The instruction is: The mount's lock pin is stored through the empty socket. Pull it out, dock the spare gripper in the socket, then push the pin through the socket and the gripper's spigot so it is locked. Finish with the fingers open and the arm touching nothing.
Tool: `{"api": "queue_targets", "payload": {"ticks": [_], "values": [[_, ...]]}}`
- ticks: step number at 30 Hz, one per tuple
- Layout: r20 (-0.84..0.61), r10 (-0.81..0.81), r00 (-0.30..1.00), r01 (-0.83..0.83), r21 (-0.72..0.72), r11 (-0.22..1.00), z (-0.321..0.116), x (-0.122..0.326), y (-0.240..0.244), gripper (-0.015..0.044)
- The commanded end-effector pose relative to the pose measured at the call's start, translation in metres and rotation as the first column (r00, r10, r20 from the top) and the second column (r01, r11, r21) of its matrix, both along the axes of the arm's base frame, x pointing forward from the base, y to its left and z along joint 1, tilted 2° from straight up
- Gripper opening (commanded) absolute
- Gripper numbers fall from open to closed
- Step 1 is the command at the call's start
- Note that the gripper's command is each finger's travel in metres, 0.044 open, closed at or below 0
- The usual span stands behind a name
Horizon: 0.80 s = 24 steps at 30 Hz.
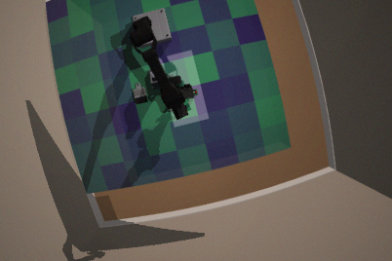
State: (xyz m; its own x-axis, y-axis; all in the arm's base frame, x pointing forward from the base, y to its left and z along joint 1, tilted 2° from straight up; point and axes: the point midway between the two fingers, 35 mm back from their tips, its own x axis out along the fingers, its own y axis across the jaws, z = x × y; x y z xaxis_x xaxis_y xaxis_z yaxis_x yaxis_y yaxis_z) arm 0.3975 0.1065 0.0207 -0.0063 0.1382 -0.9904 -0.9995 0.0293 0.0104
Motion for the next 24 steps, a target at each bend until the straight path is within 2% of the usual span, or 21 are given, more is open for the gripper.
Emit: {"api": "queue_targets", "payload": {"ticks": [1, 13, 18, 24], "values": [[0.000, 0.000, 1.000, 0.000, 0.000, 1.000, 0.000, 0.000, 0.000, 0.0000], [0.000, 0.000, 1.000, 0.000, 0.000, 1.000, 0.000, 0.000, 0.000, 0.0315], [-0.008, 0.000, 1.000, 0.000, -0.001, 1.000, 0.013, -0.002, -0.001, 0.0440], [-0.028, -0.001, 1.000, 0.001, -0.006, 1.000, 0.024, -0.006, -0.002, 0.0440]]}}
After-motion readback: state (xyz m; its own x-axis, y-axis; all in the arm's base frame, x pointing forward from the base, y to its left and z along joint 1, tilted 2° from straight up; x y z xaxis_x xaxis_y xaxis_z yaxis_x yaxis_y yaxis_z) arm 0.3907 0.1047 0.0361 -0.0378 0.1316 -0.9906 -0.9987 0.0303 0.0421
